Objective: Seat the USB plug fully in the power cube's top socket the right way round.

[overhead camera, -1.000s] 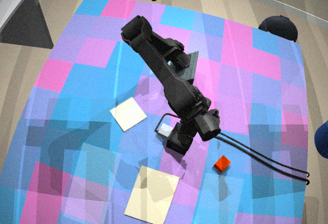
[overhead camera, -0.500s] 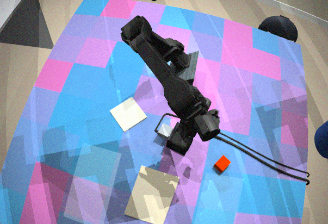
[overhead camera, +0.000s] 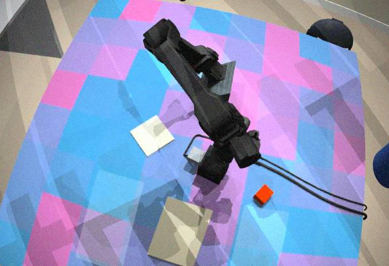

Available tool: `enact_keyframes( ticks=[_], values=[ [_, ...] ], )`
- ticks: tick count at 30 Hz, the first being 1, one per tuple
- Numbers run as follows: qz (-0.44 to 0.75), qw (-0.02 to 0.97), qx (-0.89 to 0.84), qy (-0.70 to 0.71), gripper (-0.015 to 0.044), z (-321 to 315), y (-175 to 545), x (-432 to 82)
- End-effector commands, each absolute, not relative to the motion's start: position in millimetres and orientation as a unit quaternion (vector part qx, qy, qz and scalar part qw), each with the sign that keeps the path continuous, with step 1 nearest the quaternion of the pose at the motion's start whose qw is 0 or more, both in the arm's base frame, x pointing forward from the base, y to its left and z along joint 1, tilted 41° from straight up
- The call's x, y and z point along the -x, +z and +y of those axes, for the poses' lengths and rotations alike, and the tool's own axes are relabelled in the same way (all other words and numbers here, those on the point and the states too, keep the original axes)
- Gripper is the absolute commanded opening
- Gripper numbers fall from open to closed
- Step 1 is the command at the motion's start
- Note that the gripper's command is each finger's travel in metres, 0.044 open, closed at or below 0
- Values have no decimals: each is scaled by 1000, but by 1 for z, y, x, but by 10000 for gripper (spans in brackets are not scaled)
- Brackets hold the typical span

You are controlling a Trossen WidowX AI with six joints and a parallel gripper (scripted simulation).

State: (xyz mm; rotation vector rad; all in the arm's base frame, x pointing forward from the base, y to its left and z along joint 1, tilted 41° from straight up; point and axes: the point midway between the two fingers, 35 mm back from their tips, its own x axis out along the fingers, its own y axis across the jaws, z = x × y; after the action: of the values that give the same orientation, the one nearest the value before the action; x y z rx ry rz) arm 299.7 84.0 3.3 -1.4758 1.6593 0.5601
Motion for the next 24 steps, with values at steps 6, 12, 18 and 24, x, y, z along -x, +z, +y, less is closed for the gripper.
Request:
enact_keyframes(
  ticks=[6,12,18,24],
  values=[
    [660,412,587,226,0,83,2,-299],
    [660,412,587,226,0,83,1,-299],
    [660,412,587,226,0,83,1,-299],
    [660,412,587,226,0,82,0,-299]
  ],
)
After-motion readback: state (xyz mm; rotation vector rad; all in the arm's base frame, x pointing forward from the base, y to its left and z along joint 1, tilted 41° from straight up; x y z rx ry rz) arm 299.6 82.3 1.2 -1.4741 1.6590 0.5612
